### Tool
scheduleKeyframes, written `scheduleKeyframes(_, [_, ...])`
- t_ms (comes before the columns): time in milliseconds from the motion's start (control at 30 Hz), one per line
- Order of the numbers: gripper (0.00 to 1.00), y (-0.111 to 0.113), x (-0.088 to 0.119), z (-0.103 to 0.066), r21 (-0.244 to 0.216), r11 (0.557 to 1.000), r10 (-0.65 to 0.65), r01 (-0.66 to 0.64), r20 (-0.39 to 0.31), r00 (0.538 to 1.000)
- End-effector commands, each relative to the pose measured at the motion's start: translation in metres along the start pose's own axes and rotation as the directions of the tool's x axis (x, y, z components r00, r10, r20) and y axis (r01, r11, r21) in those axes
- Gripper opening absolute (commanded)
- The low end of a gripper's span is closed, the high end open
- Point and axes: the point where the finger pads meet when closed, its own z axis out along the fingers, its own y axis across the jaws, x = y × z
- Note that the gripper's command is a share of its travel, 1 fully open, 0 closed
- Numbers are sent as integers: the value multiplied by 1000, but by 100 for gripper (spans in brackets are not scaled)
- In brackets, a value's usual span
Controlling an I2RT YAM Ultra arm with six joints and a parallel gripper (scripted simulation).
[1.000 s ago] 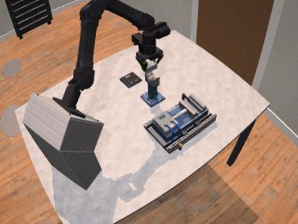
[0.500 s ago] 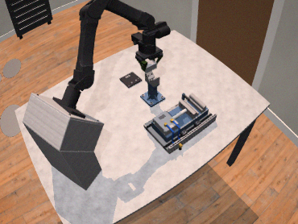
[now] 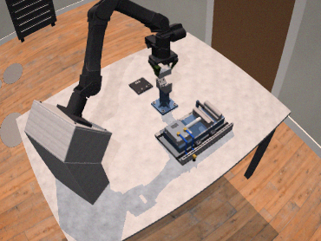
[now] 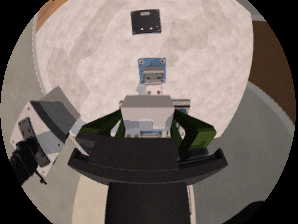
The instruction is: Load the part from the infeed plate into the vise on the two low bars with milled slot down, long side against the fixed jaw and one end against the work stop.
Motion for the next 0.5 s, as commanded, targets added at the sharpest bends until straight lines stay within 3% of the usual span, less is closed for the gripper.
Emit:
scheduleKeyframes(0, [0,-14,-4,-17,42,999,28,-29,12,1000])
scheduleKeyframes(33, [0,-14,1,-10,20,998,52,-52,9,999])
scheduleKeyframes(467, [0,-36,28,-5,4,956,295,-295,2,956])
